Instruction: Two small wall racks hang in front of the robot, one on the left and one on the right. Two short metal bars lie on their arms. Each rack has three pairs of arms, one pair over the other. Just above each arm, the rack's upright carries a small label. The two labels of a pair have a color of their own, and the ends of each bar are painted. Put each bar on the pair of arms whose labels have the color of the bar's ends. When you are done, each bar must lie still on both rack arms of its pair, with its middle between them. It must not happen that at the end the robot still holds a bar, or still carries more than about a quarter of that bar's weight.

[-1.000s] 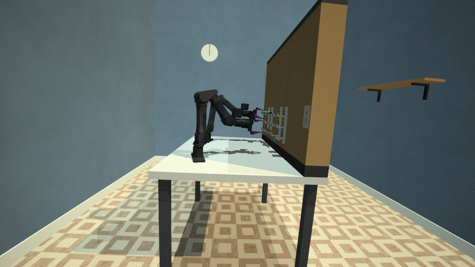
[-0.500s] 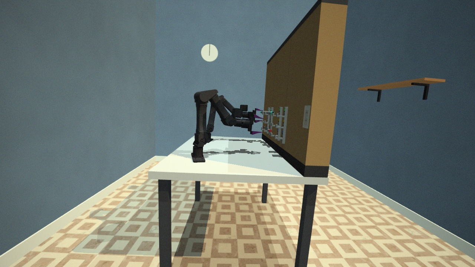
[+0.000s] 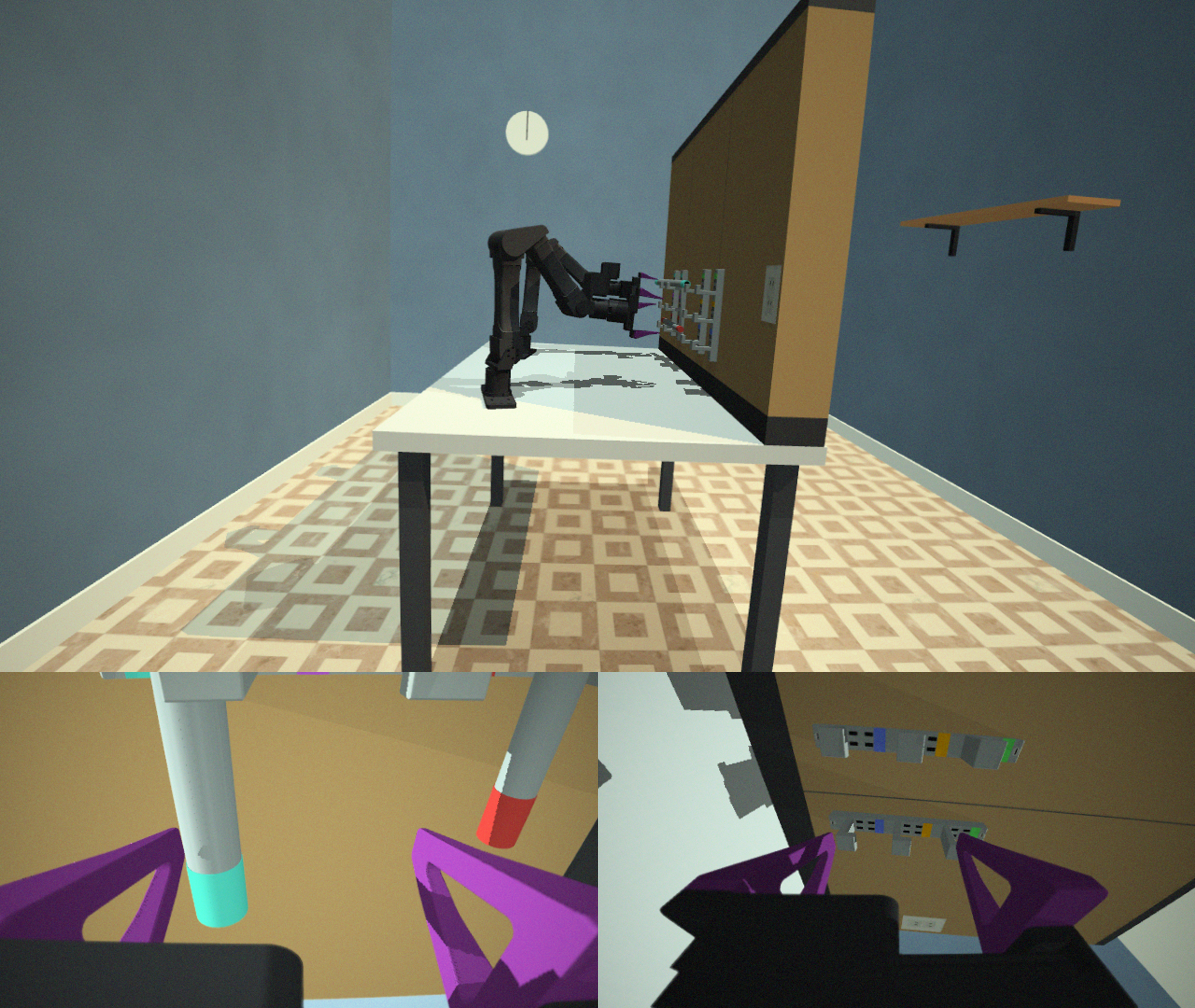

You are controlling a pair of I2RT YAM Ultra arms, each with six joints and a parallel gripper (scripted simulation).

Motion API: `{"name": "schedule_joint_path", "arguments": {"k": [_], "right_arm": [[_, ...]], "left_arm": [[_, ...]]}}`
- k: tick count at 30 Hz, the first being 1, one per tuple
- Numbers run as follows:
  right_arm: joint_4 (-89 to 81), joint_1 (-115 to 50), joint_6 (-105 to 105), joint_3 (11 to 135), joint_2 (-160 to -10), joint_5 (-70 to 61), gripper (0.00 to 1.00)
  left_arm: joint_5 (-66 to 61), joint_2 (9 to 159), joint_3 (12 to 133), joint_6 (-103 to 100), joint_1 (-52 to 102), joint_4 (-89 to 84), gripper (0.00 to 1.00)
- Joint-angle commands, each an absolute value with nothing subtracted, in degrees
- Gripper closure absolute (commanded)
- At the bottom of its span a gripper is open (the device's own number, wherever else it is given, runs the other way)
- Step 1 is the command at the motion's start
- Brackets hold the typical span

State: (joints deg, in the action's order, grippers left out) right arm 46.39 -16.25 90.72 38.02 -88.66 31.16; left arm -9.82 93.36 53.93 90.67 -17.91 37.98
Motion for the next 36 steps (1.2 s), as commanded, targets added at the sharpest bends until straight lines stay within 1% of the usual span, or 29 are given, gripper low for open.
{"name": "schedule_joint_path", "arguments": {"k": [1,25,36], "right_arm": [[48.5,-15.7,90.2,38.1,-86.7,30.9,0.00],[48.5,-15.7,90.2,38.1,-86.7,30.9,0.00],[48.5,-15.7,90.2,38.1,-86.7,30.9,0.00]], "left_arm": [[-10.3,90.1,53.5,90.0,-18.7,36.4,0.00],[-11.3,82.4,51.9,90.0,-19.6,30.4,0.00],[-8.6,81.1,49.0,90.0,-17.0,32.0,0.00]]}}
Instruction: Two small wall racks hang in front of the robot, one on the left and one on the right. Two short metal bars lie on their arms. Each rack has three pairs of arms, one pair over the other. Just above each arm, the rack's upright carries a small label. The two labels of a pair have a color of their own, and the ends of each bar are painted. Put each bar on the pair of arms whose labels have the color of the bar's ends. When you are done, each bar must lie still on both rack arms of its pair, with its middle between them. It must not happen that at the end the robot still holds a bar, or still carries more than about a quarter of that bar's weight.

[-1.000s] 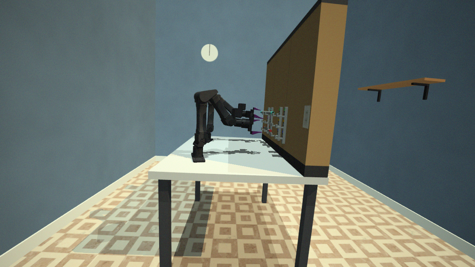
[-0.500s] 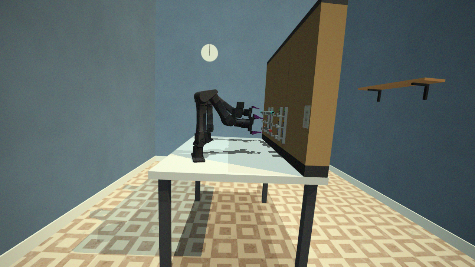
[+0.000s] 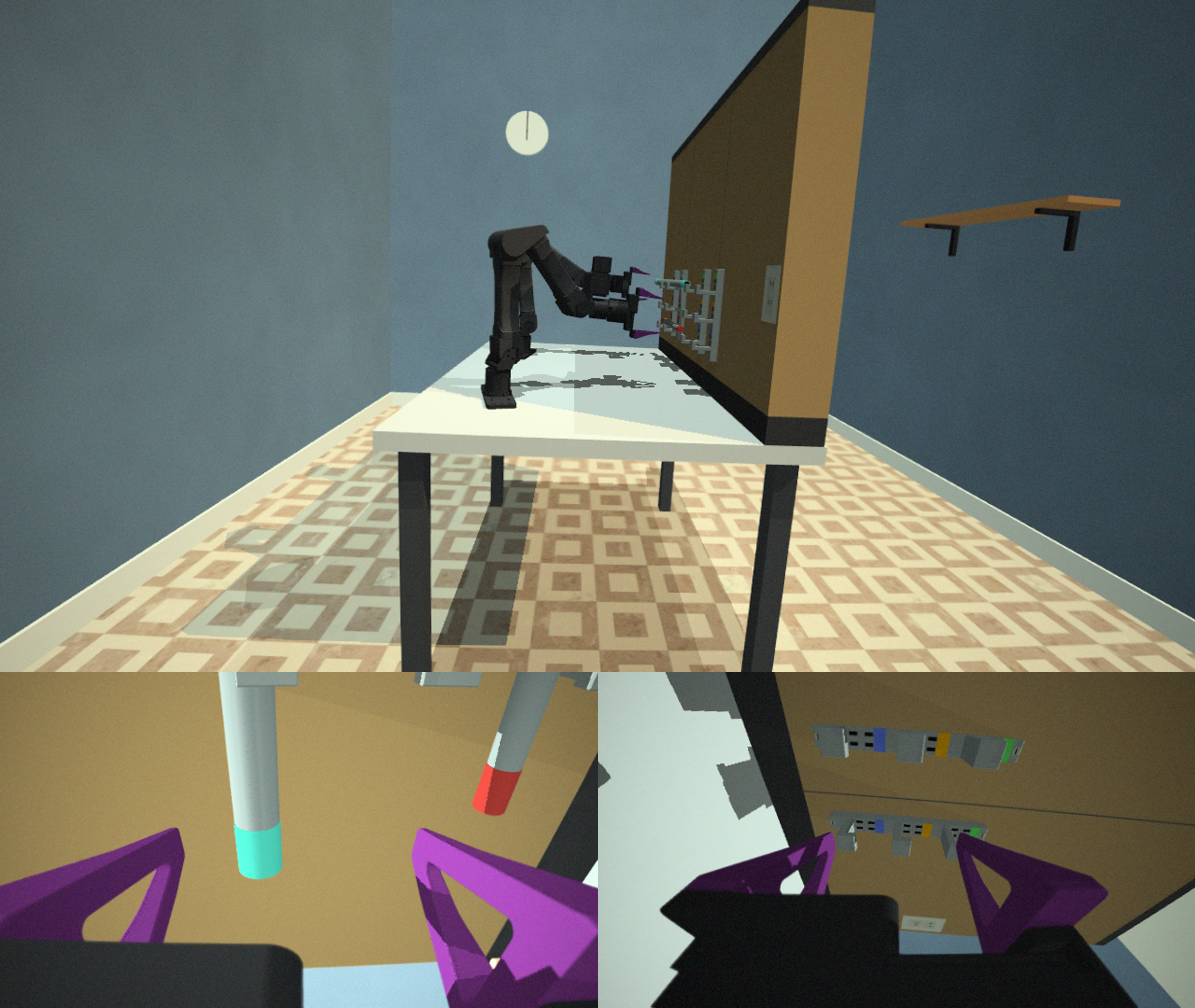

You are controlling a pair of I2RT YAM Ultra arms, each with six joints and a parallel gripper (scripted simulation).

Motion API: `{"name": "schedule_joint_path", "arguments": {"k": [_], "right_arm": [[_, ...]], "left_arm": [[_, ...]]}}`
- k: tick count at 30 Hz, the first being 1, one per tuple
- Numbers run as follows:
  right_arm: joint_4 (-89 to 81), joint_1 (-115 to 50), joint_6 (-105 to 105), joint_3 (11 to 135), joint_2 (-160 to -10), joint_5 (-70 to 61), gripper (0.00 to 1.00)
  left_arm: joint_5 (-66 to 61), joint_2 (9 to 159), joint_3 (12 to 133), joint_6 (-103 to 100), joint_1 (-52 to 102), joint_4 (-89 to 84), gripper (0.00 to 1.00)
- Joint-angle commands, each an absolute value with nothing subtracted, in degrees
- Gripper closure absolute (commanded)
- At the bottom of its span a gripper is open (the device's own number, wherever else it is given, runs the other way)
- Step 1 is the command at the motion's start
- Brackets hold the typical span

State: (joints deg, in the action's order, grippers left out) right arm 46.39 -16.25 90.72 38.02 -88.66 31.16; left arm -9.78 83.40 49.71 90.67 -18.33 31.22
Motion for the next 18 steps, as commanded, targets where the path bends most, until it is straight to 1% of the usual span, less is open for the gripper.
{"name": "schedule_joint_path", "arguments": {"k": [1,18], "right_arm": [[48.5,-15.7,90.2,38.1,-86.7,30.9,0.00],[48.5,-15.7,90.2,38.1,-86.7,30.9,0.00]], "left_arm": [[-8.3,81.0,48.7,89.9,-16.6,32.2,0.00],[-3.3,79.6,44.1,89.9,-11.6,35.3,0.00]]}}
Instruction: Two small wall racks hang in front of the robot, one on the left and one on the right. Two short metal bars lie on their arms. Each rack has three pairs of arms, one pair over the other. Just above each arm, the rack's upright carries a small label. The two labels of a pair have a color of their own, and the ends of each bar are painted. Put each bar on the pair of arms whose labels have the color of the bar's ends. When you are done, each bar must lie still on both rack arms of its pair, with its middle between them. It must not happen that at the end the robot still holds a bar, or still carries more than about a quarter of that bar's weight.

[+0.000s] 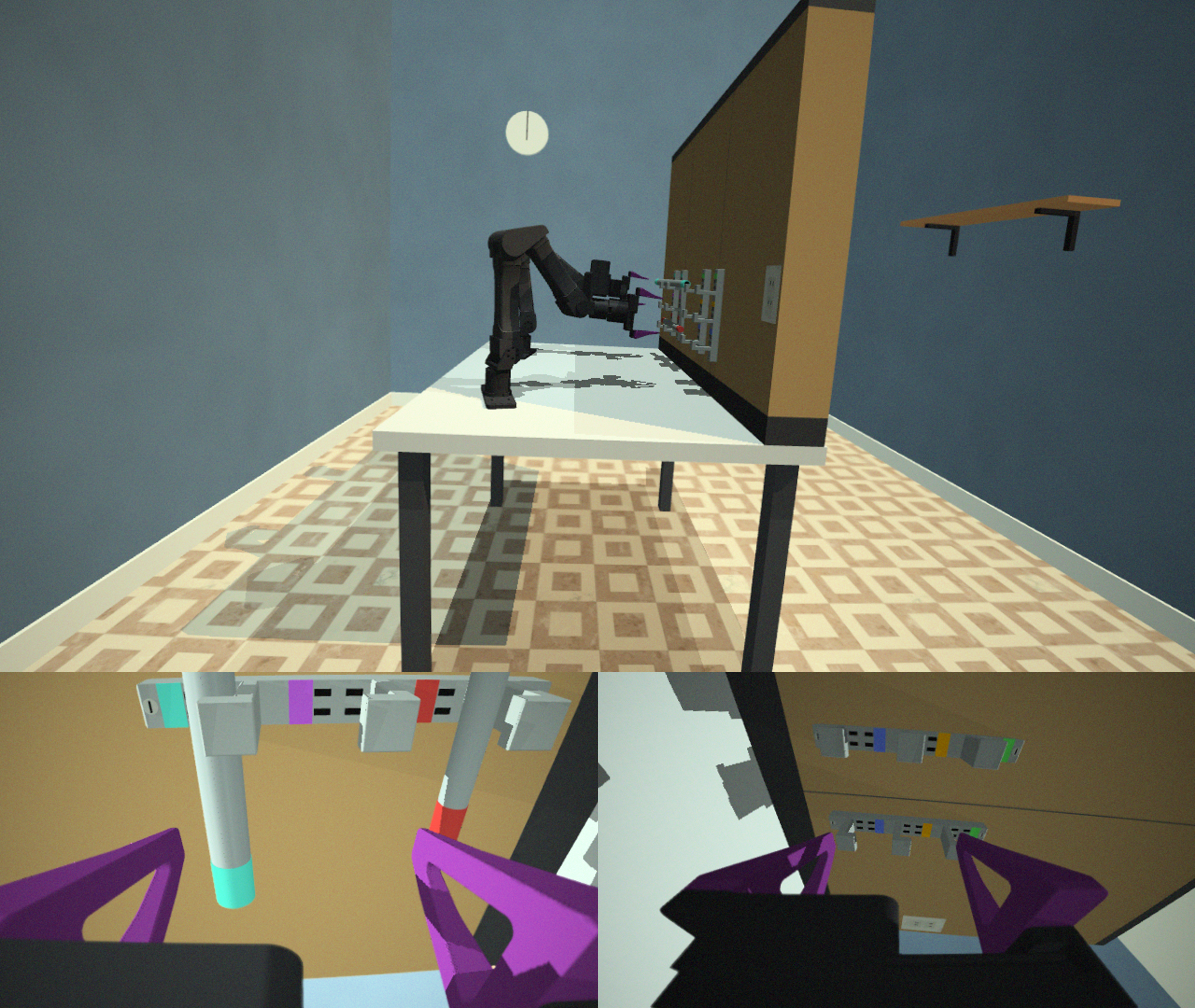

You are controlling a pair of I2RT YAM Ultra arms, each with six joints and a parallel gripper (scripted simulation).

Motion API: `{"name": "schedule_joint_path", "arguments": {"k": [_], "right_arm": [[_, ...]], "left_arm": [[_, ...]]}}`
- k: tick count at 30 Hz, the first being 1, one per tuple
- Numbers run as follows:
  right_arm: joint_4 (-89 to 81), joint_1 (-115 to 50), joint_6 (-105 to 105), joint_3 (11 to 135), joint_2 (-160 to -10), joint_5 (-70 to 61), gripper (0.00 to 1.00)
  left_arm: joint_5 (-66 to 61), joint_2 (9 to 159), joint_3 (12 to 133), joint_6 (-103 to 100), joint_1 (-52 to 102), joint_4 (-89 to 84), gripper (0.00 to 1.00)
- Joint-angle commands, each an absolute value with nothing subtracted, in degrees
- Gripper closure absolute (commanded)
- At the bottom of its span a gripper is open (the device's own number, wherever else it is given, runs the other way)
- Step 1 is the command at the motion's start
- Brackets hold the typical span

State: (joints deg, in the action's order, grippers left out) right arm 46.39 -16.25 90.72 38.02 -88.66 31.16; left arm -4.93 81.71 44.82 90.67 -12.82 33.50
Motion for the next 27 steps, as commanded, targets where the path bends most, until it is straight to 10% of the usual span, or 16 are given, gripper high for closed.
{"name": "schedule_joint_path", "arguments": {"k": [1,27], "right_arm": [[48.5,-15.7,90.2,38.1,-86.7,30.9,0.00],[48.5,-15.7,90.2,38.1,-86.7,30.9,0.00]], "left_arm": [[-2.9,79.5,43.8,89.9,-11.2,35.5,0.00],[5.2,78.9,38.3,89.9,-3.0,40.5,0.00]]}}
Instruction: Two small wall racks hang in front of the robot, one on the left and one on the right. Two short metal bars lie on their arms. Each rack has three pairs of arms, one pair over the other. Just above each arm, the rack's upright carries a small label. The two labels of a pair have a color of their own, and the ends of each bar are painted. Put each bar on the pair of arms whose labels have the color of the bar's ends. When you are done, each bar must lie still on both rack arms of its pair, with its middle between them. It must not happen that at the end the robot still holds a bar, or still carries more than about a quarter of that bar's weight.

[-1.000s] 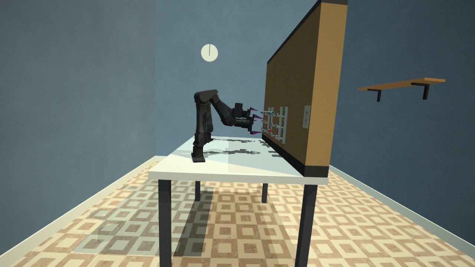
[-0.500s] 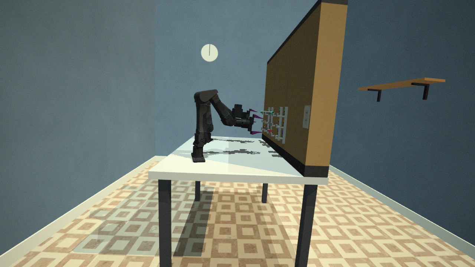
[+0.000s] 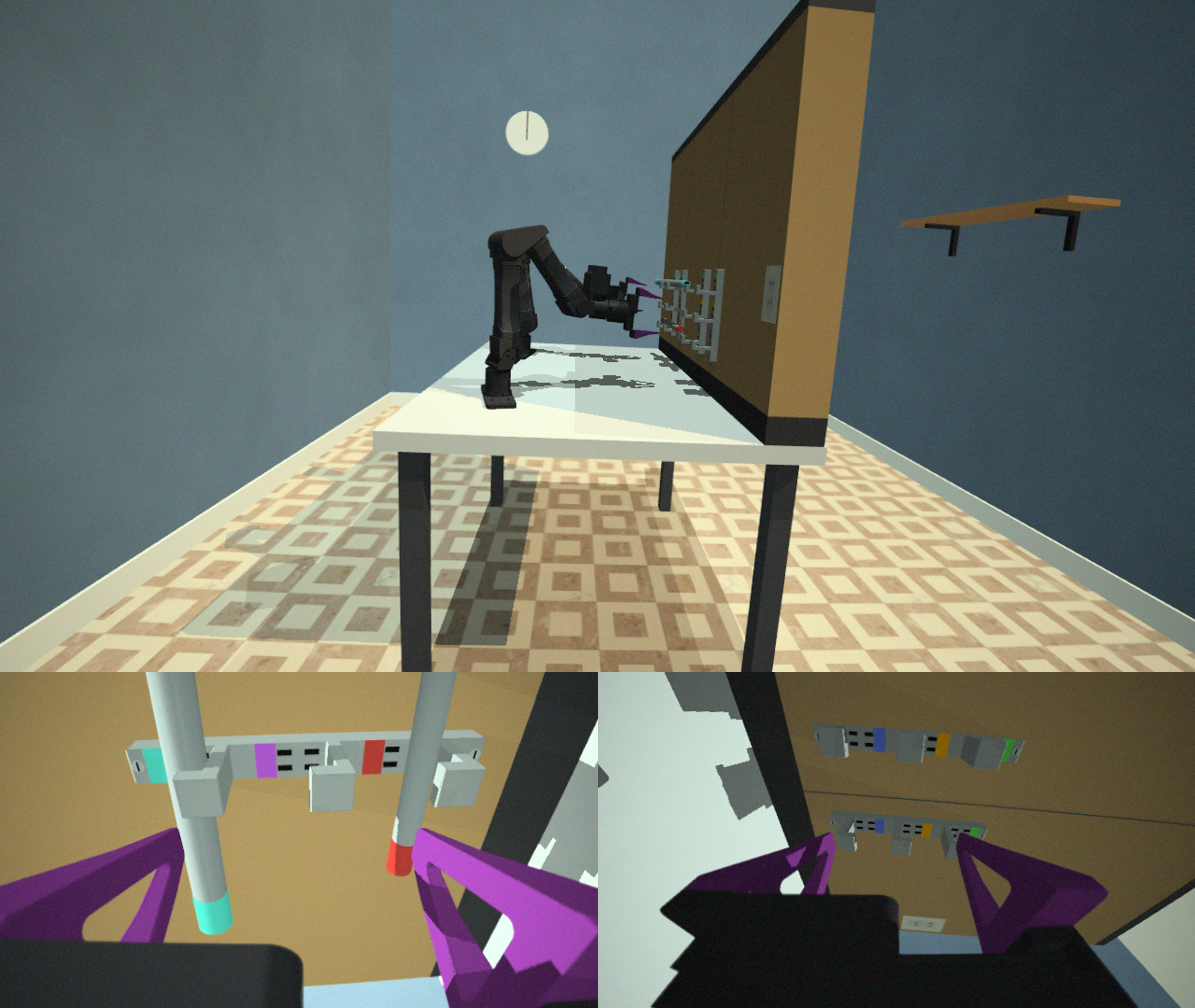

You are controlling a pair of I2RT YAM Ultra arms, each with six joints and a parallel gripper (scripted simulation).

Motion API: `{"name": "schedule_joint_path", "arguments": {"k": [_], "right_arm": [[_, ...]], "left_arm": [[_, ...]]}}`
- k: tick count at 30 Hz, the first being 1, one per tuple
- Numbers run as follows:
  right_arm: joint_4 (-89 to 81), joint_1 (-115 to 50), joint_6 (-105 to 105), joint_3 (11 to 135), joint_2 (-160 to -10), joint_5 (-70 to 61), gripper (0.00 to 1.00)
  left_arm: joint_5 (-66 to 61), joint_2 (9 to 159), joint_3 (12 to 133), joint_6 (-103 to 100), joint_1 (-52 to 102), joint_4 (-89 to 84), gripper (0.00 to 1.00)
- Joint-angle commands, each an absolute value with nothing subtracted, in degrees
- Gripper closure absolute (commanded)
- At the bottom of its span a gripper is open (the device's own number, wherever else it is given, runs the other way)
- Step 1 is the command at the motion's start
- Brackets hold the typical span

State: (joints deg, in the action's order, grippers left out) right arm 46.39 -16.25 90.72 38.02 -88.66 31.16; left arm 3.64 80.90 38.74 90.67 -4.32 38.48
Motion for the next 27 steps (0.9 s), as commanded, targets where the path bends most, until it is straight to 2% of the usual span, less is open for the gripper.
{"name": "schedule_joint_path", "arguments": {"k": [1,27], "right_arm": [[48.5,-15.7,90.2,38.1,-86.7,30.9,0.00],[48.5,-15.7,90.2,38.1,-86.7,30.9,0.00]], "left_arm": [[5.6,78.9,38.0,89.9,-2.7,40.7,0.00],[15.2,80.5,33.5,89.9,6.9,46.8,0.00]]}}
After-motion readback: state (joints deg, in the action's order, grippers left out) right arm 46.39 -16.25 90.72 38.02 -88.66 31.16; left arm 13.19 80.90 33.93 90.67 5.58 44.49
